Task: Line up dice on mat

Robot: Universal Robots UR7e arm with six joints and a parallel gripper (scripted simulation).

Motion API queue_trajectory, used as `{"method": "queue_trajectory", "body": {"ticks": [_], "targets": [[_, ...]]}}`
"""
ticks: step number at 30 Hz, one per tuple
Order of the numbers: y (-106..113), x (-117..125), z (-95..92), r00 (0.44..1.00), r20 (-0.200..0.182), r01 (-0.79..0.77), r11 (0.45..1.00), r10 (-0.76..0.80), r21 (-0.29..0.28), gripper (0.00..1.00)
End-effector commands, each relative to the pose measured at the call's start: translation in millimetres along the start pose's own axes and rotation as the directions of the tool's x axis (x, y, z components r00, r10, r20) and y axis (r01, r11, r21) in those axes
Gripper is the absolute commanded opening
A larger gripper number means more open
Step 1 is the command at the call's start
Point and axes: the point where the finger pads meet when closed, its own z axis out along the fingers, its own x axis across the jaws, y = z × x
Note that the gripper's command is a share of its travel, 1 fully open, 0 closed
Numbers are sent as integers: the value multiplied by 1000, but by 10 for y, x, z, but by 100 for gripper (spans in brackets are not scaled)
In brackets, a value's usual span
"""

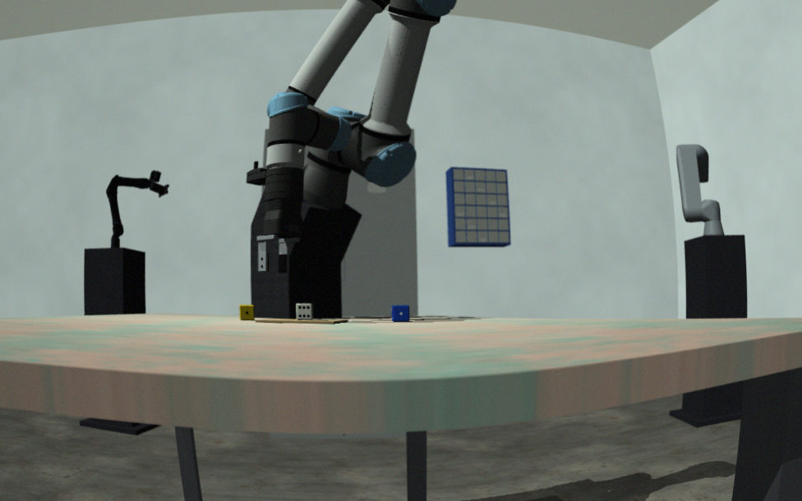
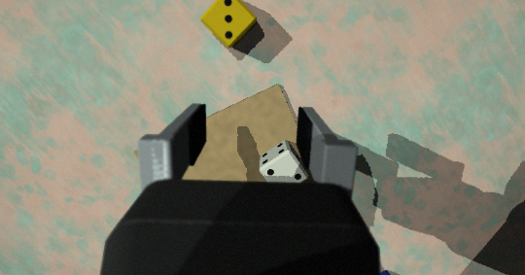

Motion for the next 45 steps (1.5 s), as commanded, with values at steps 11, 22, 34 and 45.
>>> {"method": "queue_trajectory", "body": {"ticks": [11, 22, 34, 45], "targets": [[-383, -131, 19, 892, 0, -452, 892, 452, -3, 100], [-588, -188, 30, 741, -3, -672, 741, 672, -6, 100], [-602, -192, 31, 729, -4, -685, 729, 685, -6, 87], [-602, -192, 31, 729, -4, -685, 729, 685, -6, 87]]}}
